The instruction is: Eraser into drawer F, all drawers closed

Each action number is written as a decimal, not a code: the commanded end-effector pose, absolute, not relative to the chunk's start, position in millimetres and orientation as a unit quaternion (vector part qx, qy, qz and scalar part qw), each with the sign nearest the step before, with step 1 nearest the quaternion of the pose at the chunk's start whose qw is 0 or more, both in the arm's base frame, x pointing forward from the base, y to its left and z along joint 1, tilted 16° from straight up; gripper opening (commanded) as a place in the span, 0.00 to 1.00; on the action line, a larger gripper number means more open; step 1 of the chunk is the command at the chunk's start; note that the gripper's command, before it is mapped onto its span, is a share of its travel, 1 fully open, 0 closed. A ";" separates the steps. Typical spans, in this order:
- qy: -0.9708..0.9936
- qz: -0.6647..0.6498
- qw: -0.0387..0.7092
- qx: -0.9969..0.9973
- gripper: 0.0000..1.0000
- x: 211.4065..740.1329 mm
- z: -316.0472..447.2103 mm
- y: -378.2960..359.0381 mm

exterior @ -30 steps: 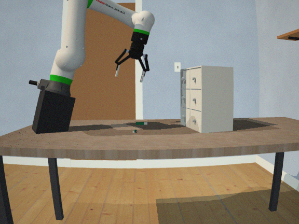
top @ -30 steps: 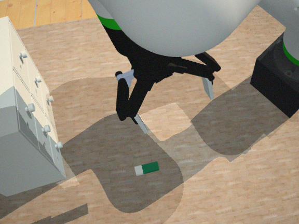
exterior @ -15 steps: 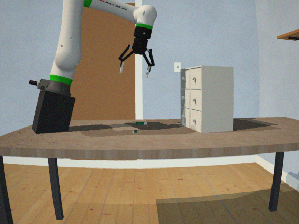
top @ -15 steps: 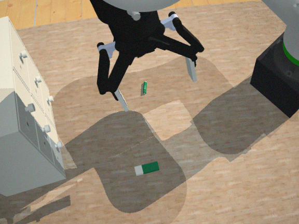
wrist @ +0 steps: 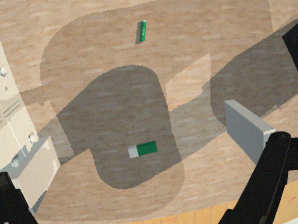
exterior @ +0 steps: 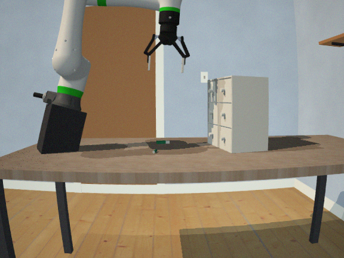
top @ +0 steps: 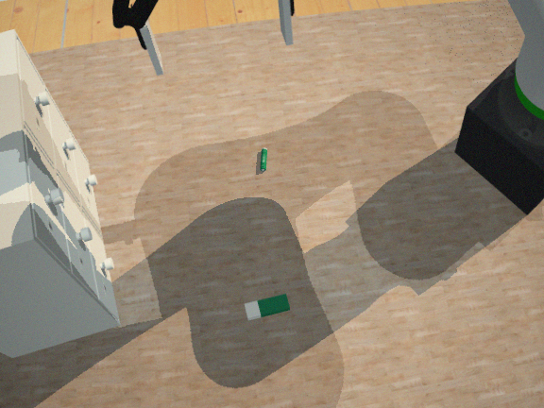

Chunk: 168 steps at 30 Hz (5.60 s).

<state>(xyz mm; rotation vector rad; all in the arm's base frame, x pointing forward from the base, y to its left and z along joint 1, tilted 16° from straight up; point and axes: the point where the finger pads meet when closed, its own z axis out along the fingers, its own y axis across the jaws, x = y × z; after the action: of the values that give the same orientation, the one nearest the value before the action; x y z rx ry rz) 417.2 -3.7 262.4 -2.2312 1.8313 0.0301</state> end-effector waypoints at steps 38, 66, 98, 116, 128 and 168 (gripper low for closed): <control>0.658 -0.027 0.137 -0.740 1.00 429.3 296.4 -93.6; 0.736 -0.011 0.139 -0.662 1.00 442.8 279.0 -83.6; 0.936 0.044 0.132 -0.322 1.00 491.8 215.6 -47.2; 0.975 0.065 0.124 -0.172 1.00 511.0 190.7 -33.0; 0.980 0.068 0.122 -0.143 1.00 514.6 186.1 -30.3; 0.932 0.097 0.327 -0.124 1.00 555.7 161.4 -14.8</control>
<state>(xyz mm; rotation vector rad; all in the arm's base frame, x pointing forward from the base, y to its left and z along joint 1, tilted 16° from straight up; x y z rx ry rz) 545.0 -19.6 168.0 -0.3430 2.5519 0.2400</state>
